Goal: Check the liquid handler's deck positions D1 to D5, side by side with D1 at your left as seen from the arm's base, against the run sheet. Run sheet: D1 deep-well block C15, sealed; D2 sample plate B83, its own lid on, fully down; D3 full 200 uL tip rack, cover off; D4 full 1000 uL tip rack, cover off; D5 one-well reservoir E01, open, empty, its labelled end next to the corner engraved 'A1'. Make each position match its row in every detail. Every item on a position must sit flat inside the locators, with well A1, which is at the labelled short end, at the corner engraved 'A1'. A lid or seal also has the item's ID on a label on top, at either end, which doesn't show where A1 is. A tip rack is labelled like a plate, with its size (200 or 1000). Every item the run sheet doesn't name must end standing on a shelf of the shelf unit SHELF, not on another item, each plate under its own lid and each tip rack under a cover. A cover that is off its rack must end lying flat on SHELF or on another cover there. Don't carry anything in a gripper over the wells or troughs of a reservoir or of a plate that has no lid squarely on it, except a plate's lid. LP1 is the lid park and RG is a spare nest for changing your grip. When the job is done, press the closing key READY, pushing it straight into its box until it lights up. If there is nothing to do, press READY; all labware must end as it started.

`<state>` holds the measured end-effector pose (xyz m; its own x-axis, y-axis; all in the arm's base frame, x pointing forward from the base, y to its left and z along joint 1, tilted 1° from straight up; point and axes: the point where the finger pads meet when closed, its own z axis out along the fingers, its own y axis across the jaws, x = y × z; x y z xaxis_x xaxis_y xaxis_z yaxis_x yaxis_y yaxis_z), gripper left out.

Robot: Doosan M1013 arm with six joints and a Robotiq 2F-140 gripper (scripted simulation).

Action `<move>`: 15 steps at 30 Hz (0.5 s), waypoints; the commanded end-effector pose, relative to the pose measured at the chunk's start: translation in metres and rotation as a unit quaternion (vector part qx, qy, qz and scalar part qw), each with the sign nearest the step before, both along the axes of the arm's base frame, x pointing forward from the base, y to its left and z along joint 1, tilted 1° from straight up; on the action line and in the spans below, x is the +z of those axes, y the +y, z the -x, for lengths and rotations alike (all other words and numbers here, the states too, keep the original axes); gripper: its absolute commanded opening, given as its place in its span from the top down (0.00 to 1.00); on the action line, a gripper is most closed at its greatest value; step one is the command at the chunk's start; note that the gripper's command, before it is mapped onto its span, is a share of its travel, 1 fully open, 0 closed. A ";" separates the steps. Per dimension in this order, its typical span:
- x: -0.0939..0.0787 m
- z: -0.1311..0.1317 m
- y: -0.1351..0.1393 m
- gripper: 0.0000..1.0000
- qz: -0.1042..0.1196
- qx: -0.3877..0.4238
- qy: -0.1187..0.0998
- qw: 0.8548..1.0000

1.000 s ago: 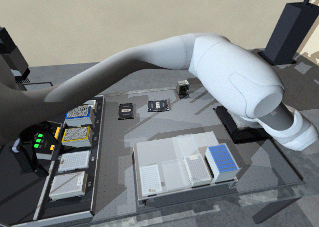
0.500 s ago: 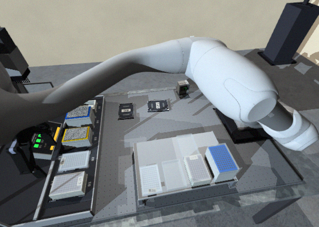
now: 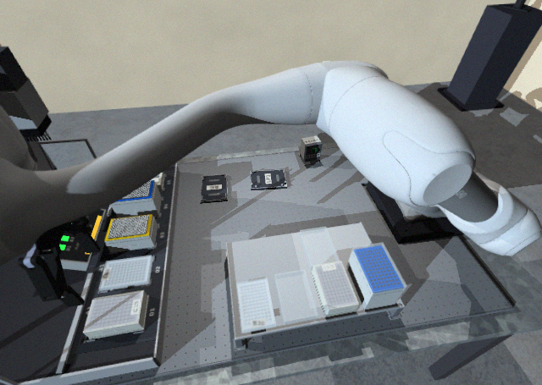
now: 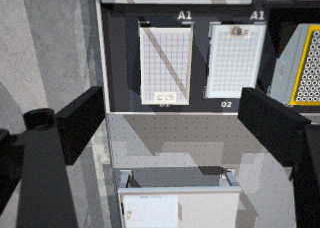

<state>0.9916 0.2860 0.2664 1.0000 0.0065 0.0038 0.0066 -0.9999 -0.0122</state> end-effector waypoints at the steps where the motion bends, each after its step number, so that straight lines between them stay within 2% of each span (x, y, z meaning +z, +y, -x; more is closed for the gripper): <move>1: -0.004 0.000 0.000 0.21 0.000 0.000 -0.001 1.000; 15: -0.024 0.000 0.001 0.21 0.000 0.000 -0.001 1.000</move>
